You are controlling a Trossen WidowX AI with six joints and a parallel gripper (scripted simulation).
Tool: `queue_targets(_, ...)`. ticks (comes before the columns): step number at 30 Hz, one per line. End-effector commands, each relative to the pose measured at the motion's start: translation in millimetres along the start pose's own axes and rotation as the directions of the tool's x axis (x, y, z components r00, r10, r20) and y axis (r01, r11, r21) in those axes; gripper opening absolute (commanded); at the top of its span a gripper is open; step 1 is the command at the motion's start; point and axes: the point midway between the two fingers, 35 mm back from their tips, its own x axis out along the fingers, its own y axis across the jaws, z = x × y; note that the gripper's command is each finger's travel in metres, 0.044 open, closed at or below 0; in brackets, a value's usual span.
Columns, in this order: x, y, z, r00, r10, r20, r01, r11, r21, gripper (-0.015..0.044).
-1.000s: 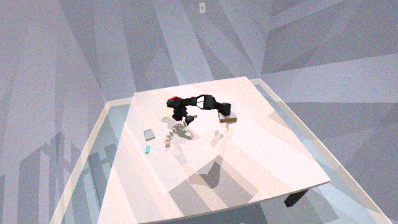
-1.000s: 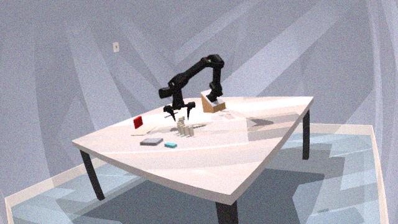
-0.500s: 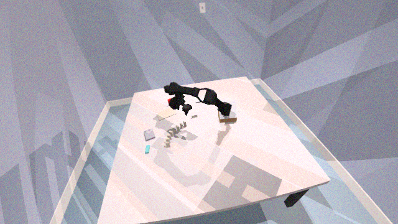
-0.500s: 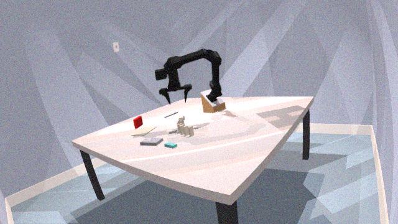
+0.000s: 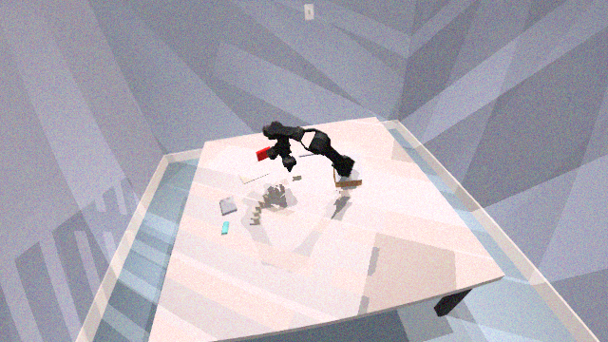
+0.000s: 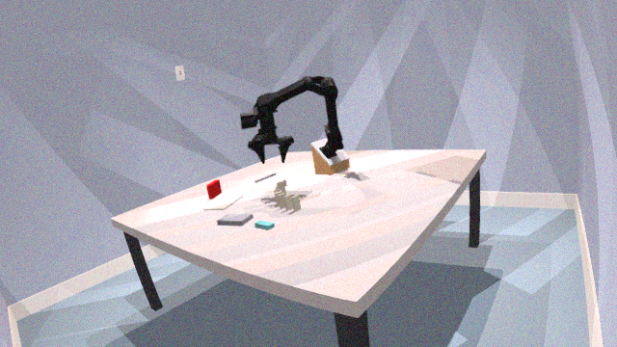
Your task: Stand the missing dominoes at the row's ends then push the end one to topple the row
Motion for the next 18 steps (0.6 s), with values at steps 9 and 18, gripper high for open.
queue_targets(9,39,-15,-32,1.000,0.010,-0.011,-0.008,0.982,0.187,0.0440)
queue_targets(18,91,-14,-33,1.000,0.014,-0.010,-0.012,0.982,0.187,0.0440)
